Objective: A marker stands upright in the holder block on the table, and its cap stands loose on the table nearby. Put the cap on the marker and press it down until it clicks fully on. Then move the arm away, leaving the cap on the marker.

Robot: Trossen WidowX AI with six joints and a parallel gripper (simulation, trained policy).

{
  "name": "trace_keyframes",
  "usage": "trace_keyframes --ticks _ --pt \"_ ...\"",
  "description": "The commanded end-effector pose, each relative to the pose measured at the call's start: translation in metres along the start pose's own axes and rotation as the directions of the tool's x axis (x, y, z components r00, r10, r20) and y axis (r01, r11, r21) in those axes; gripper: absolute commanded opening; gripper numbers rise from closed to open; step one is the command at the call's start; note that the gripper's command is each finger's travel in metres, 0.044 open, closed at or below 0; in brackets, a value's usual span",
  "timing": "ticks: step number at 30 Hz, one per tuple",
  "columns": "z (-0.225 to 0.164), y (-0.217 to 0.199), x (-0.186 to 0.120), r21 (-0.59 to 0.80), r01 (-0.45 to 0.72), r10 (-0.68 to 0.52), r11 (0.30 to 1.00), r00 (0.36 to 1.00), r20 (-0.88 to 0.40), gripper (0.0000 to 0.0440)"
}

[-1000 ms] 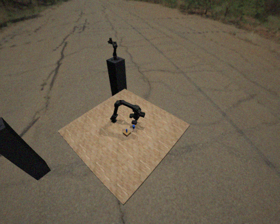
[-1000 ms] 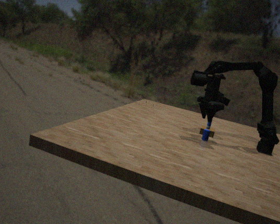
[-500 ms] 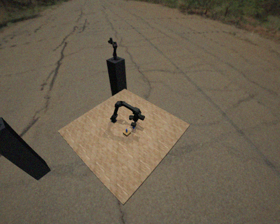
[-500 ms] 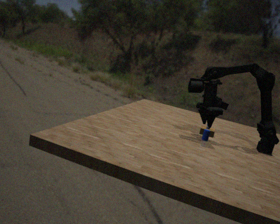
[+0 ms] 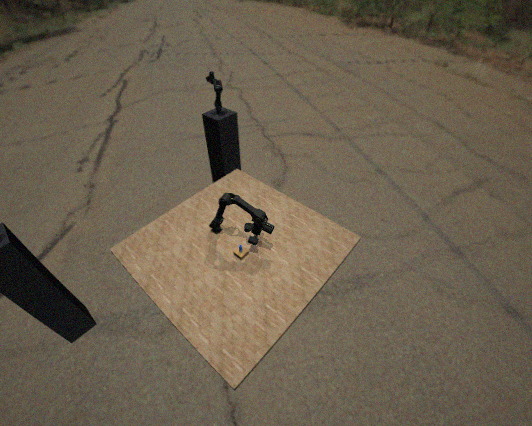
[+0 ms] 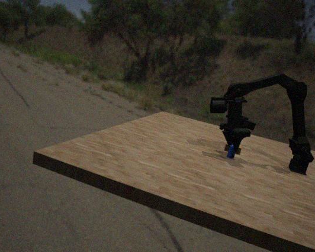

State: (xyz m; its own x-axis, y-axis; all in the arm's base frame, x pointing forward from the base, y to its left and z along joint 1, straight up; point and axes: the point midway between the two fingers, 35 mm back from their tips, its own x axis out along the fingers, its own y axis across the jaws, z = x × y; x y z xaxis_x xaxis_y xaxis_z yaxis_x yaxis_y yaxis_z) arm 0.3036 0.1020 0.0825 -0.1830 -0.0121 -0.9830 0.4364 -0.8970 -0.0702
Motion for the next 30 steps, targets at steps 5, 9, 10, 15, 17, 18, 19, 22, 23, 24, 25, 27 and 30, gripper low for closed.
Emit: trace_keyframes --ticks 5,9,10,15,17,18,19,22,23,24,25,27,30 --pt "0.002 0.001 0.017 -0.035 0.001 0.000 0.999 1.000 0.016 0.0271" --pt "0.003 0.003 0.023 -0.052 -0.012 0.013 0.999 1.000 0.020 0.0251" --pt "0.003 0.003 0.024 -0.056 -0.015 0.016 0.998 1.000 0.021 0.0244" --pt "0.003 0.005 0.022 -0.071 -0.033 0.033 0.997 0.999 0.007 0.0149" --pt "0.004 0.004 0.018 -0.076 -0.038 0.038 0.996 0.999 -0.002 0.0097" --pt "0.003 0.006 0.015 -0.076 -0.043 0.042 0.996 0.999 -0.012 0.0096" --pt "0.002 0.007 0.012 -0.075 -0.048 0.047 0.996 0.999 -0.021 0.0095" --pt "0.000 0.009 0.002 -0.075 -0.060 0.057 0.995 0.997 -0.047 0.0095" --pt "0.000 0.010 -0.001 -0.074 -0.063 0.059 0.995 0.997 -0.055 0.0095" --pt "-0.001 0.011 -0.005 -0.074 -0.066 0.062 0.995 0.996 -0.063 0.0094" --pt "-0.001 0.012 -0.008 -0.073 -0.069 0.064 0.995 0.995 -0.070 0.0094" --pt "-0.001 0.014 -0.015 -0.071 -0.074 0.068 0.995 0.994 -0.084 0.0094" --pt "-0.001 0.018 -0.026 -0.064 -0.078 0.071 0.995 0.992 -0.104 0.0093"
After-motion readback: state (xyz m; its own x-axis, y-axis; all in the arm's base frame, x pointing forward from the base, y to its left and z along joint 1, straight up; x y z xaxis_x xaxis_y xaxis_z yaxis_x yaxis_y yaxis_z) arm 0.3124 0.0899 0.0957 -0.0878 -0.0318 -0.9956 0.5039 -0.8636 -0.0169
